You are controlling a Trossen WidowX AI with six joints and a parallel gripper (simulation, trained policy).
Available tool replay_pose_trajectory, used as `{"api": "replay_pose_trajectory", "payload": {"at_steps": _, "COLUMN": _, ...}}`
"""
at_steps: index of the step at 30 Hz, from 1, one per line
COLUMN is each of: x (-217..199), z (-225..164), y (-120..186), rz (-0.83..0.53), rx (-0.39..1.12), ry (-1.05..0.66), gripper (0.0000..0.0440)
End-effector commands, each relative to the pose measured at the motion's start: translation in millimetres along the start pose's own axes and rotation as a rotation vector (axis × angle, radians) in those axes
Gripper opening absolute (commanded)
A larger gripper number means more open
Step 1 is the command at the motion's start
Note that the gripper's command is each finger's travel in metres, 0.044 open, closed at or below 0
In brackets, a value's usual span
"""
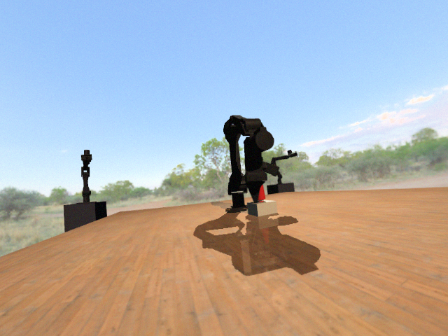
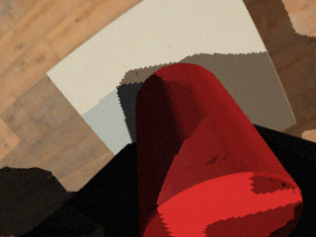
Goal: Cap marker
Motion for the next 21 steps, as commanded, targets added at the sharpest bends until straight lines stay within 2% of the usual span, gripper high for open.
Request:
{"api": "replay_pose_trajectory", "payload": {"at_steps": 1, "x": 3, "z": -4, "y": -4, "rz": 0.01, "rx": 0.01, "ry": 0.002, "gripper": 0.0268}}
{"api": "replay_pose_trajectory", "payload": {"at_steps": 8, "x": 6, "z": -3, "y": 1, "rz": -0.025, "rx": -0.006, "ry": 0.015, "gripper": 0.044}}
{"api": "replay_pose_trajectory", "payload": {"at_steps": 21, "x": 3, "z": -2, "y": 40, "rz": -0.117, "rx": -0.037, "ry": 0.027, "gripper": 0.044}}
Point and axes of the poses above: the point midway between the two fingers, 35 mm back from their tips, its own y axis back along the fingers, its own x axis across the jaws, z = x × y, the point moved 4 cm from there along y, back along the fingers, and after that the axes turned 5 degrees about -y, right-handed, at the moved point
